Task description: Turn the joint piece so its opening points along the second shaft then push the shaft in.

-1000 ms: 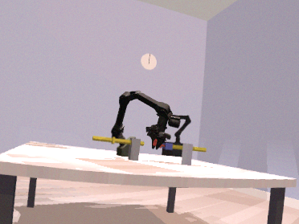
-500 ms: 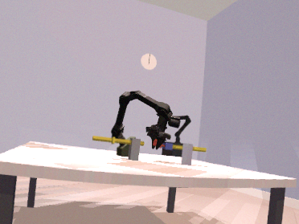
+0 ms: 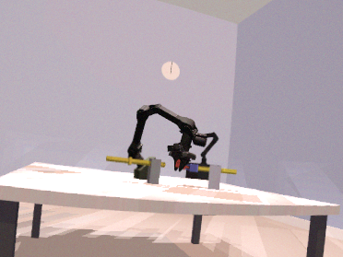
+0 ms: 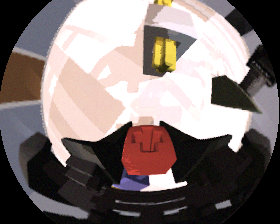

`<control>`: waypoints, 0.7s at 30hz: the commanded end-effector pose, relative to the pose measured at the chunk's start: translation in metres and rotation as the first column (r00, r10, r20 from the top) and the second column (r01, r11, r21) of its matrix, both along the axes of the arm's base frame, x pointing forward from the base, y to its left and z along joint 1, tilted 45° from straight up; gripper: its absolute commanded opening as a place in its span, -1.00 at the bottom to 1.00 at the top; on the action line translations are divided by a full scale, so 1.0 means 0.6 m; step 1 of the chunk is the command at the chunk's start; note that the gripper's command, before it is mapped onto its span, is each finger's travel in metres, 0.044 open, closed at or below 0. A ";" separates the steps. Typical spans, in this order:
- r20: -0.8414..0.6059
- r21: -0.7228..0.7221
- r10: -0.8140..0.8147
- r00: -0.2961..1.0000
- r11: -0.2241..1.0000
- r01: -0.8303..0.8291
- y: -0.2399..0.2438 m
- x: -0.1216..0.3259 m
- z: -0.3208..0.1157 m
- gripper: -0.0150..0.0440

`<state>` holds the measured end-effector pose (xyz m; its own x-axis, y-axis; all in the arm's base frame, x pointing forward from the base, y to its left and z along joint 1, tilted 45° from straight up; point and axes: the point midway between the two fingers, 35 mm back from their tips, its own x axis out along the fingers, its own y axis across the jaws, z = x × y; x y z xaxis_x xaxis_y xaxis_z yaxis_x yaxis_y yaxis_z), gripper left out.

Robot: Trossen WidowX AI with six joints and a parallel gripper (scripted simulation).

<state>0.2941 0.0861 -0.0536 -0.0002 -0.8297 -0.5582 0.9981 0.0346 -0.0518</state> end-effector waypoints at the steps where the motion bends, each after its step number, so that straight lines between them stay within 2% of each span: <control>1: 0.000 0.000 0.000 1.000 1.000 0.000 0.000 0.000 0.000 -0.49; 7: 0.007 0.019 -0.009 1.000 1.000 0.009 -0.001 -0.001 -0.001 -0.49; 21: 0.079 0.230 -0.100 0.992 0.970 0.080 -0.014 -0.009 -0.011 -0.49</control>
